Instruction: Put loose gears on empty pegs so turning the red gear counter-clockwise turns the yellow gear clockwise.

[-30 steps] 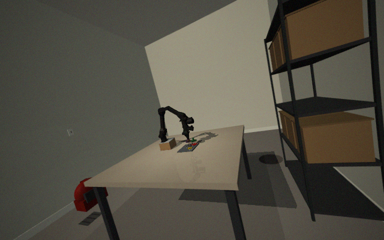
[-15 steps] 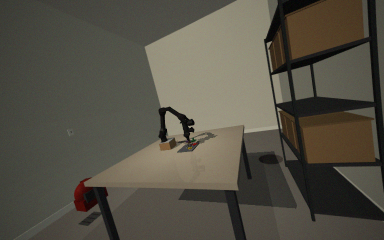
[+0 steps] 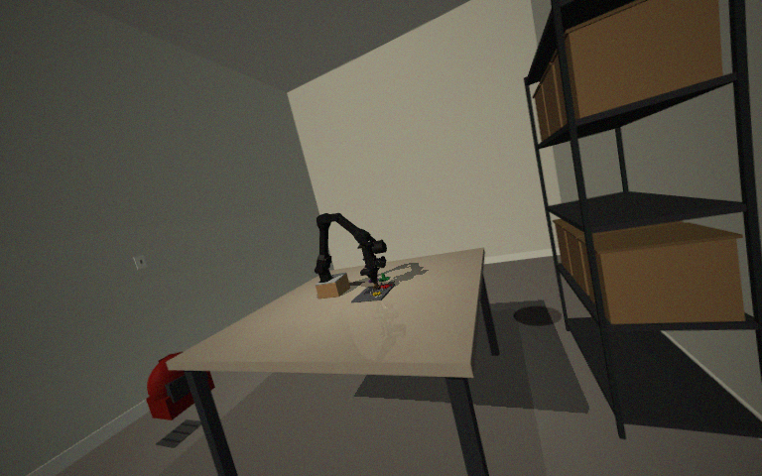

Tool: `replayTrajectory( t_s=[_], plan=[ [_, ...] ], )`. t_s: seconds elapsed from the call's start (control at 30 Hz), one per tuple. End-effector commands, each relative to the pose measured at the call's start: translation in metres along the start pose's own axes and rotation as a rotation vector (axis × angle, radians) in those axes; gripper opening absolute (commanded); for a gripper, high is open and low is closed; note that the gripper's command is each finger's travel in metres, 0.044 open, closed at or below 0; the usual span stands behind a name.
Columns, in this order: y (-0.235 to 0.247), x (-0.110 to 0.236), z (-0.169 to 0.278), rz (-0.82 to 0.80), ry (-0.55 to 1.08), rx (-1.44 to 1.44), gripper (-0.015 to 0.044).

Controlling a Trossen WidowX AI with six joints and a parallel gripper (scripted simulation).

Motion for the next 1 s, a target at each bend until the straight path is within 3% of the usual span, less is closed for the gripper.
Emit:
replayTrajectory(
  t_s=[0.0,0.23,0.8,0.97],
  plan=[
    [-0.0007,-0.0016,0.0004,0.002,0.001,-0.091,0.0],
    [-0.0006,-0.0022,-0.0003,0.002,0.001,-0.057,0.0],
    [-0.0012,-0.0054,0.0002,0.002,0.002,0.375,0.0],
    [-0.001,-0.0065,-0.0004,0.002,0.002,0.36,0.0]
  ],
)
Point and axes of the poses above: the point midway between the two fingers, 35 mm back from their tips, its own x axis back along the fingers, its own y axis across the jaws, z = x × y, the point moved 4 cm from there along x, back along the fingers, and after that the axes turned 15 degrees about -x, right-handed, at the moved point
